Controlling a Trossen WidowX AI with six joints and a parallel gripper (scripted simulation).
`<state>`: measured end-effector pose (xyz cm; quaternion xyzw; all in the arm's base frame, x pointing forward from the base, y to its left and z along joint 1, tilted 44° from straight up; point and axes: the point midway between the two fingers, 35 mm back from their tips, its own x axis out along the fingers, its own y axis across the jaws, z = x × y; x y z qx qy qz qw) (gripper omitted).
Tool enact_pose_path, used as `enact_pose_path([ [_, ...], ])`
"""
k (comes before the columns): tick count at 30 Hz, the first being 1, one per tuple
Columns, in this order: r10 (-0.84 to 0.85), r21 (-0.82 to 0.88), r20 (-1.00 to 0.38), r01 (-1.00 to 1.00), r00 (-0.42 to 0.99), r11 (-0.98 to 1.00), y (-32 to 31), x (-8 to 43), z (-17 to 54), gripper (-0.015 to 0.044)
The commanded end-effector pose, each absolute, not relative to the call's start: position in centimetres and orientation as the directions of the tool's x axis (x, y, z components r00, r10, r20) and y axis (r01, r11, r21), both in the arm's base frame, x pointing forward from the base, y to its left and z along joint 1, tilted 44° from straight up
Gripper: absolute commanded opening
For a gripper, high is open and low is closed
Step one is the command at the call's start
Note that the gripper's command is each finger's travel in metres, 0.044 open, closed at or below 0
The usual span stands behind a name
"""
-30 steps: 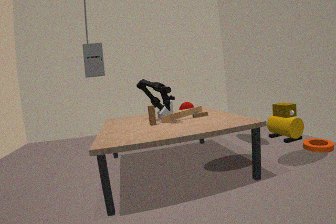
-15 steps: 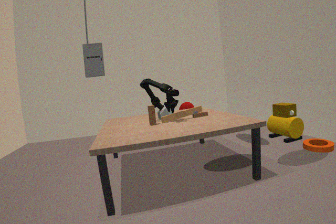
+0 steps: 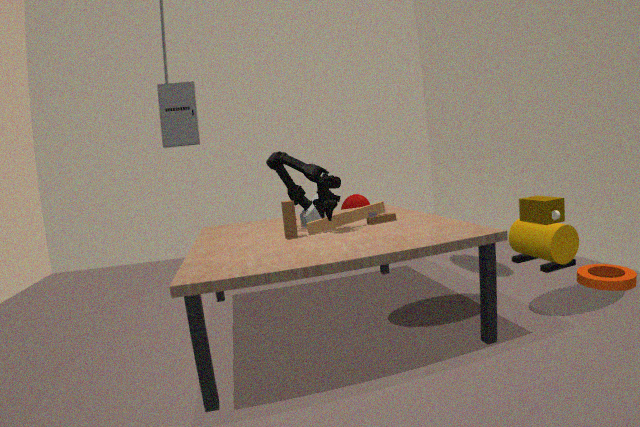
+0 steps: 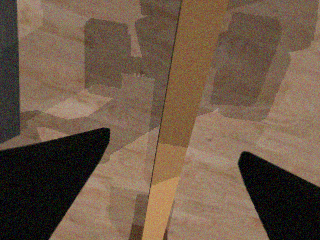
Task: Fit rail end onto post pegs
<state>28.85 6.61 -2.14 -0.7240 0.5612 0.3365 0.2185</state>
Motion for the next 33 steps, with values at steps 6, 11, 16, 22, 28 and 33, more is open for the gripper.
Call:
enact_pose_path([
  [6,-0.670,0.068,-0.728,-0.958,0.143,-0.278,5.6,29.0,-3.2,0.0440],
  [11,-0.671,0.068,-0.728,-0.958,0.143,-0.278,5.0,29.1,-3.7,0.0440],
  [16,-0.672,0.068,-0.727,-0.958,0.143,-0.278,4.4,29.2,-4.3,0.0440],
  [22,-0.673,0.068,-0.726,-0.958,0.143,-0.278,3.8,29.2,-4.9,0.0440],
  [28,-0.673,0.068,-0.726,-0.958,0.143,-0.277,3.7,29.2,-4.9,0.0335],
  [33,-0.673,0.068,-0.726,-0.958,0.143,-0.277,3.7,29.2,-4.9,0.0204],
])
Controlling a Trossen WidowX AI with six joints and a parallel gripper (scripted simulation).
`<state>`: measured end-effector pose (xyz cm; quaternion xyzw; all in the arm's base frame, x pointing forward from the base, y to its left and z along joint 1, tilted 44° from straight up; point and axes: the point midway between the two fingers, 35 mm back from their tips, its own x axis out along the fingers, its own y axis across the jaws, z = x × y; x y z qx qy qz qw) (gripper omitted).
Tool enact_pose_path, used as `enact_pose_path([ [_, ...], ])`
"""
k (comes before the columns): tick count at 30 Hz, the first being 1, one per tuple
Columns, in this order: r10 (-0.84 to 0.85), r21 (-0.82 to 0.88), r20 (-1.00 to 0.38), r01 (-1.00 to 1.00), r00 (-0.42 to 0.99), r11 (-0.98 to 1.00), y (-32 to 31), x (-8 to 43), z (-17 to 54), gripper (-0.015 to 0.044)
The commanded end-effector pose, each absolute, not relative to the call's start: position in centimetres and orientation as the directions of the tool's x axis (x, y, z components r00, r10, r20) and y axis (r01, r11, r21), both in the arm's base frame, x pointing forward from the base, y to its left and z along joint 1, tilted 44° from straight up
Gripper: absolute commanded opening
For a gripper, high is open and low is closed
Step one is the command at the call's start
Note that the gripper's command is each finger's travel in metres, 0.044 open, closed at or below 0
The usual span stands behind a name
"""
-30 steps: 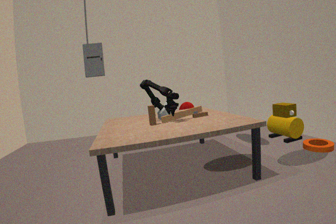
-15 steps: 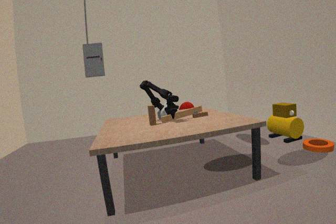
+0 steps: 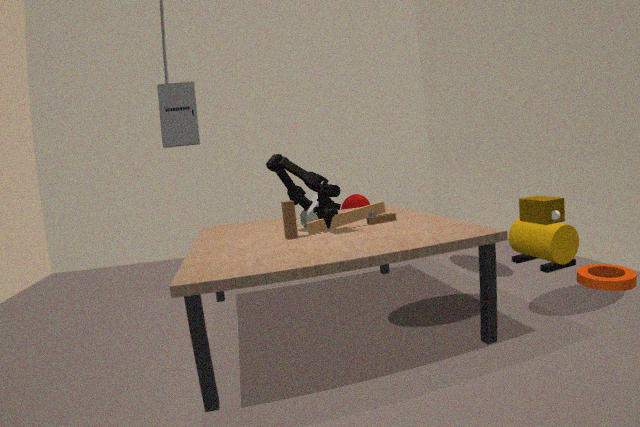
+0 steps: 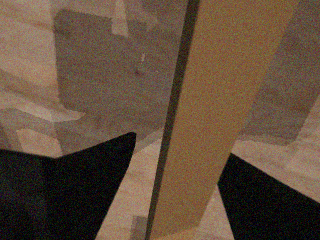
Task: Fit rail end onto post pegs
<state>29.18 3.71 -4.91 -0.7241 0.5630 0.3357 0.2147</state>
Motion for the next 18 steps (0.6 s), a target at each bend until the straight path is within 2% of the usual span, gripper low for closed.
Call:
enact_pose_path([
  [1,-0.673,0.068,-0.726,-0.958,0.143,-0.277,3.68,29.21,-4.93,0.0177],
  [5,-0.673,0.068,-0.726,-0.958,0.143,-0.277,3.68,29.21,-4.93,0.0072],
  [12,-0.673,0.068,-0.726,-0.958,0.143,-0.277,3.68,29.21,-4.93,0.0026],
  [13,-0.673,0.068,-0.726,-0.958,0.143,-0.277,3.68,29.21,-4.93,0.0000],
  [18,-0.673,0.068,-0.726,-0.958,0.143,-0.277,3.68,29.21,-4.93,0.0000],
])
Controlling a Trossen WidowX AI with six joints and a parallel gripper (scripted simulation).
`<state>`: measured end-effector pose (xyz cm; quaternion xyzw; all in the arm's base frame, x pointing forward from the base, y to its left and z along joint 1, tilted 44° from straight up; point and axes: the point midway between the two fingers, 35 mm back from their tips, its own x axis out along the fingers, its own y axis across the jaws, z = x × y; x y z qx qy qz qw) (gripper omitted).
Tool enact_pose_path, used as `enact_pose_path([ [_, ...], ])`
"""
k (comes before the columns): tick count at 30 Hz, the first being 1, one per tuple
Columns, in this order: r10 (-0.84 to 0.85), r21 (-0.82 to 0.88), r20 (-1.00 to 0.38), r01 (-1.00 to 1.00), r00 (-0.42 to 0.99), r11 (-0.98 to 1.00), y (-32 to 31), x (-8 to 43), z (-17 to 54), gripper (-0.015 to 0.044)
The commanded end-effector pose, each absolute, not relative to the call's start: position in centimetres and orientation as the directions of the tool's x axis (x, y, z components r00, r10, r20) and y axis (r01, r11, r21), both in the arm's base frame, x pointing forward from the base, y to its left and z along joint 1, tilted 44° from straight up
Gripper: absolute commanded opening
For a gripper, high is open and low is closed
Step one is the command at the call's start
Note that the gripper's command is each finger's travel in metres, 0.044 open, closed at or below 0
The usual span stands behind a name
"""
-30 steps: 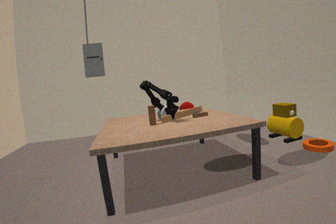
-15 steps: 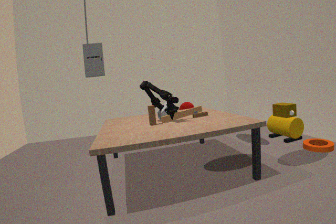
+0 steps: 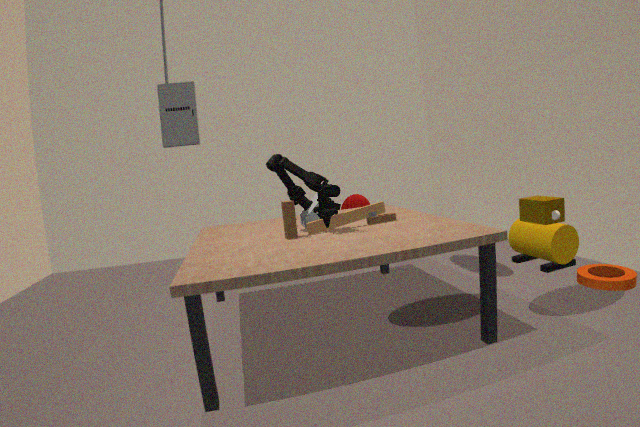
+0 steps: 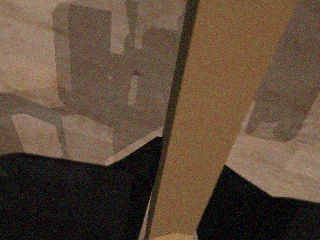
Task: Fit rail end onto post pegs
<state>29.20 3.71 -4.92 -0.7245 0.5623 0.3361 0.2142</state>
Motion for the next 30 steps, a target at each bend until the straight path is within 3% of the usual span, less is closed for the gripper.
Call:
enact_pose_path([
  [1,-0.673,0.068,-0.726,-0.958,0.143,-0.277,3.68,29.21,-4.93,0.0000],
  [30,-0.672,0.068,-0.726,-0.958,0.143,-0.278,4.57,29.19,-4.09,0.0000],
])
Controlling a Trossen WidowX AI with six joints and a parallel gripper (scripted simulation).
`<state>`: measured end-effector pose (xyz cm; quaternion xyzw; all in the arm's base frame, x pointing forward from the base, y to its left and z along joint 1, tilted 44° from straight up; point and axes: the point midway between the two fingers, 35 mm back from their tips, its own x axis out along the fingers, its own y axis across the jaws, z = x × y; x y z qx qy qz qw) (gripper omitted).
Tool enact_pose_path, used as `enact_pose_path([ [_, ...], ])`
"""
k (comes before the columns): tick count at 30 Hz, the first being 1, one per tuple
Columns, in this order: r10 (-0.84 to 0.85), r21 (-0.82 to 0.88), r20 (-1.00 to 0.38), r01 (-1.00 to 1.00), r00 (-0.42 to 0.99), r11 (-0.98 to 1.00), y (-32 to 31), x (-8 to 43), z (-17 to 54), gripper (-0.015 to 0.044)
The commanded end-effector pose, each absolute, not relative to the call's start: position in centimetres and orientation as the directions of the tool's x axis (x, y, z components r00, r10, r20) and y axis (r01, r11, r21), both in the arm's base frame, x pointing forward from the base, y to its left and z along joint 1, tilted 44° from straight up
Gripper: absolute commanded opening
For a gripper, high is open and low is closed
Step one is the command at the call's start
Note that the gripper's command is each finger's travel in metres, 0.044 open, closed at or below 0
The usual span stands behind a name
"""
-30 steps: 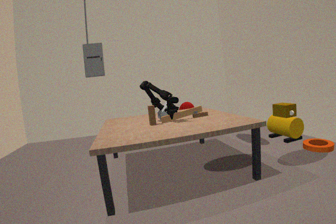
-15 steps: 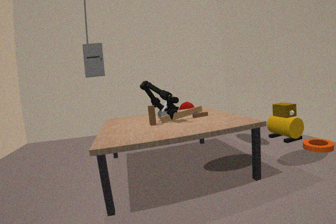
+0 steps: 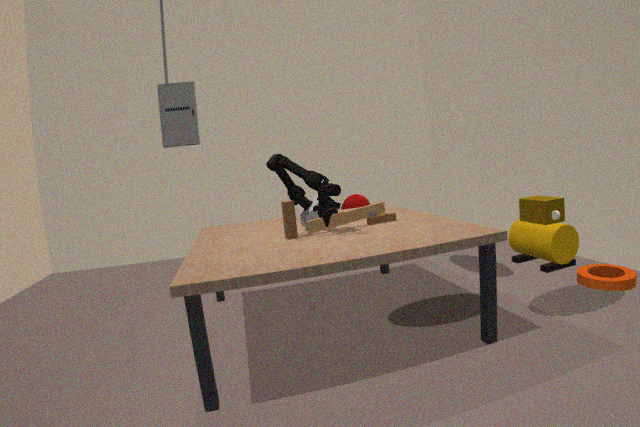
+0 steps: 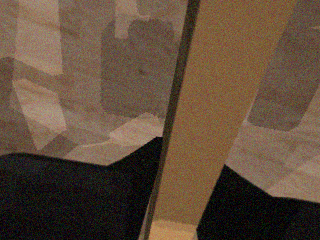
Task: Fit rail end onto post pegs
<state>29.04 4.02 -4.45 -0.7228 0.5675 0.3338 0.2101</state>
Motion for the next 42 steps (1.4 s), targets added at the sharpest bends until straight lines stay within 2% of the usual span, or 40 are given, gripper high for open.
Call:
enact_pose_path([
  [1,-0.672,0.068,-0.726,-0.958,0.143,-0.278,4.6,29.2,-4.1,0.0000],
  [42,-0.672,0.068,-0.727,-0.958,0.143,-0.278,6.0,29.1,-2.6,0.0000],
])
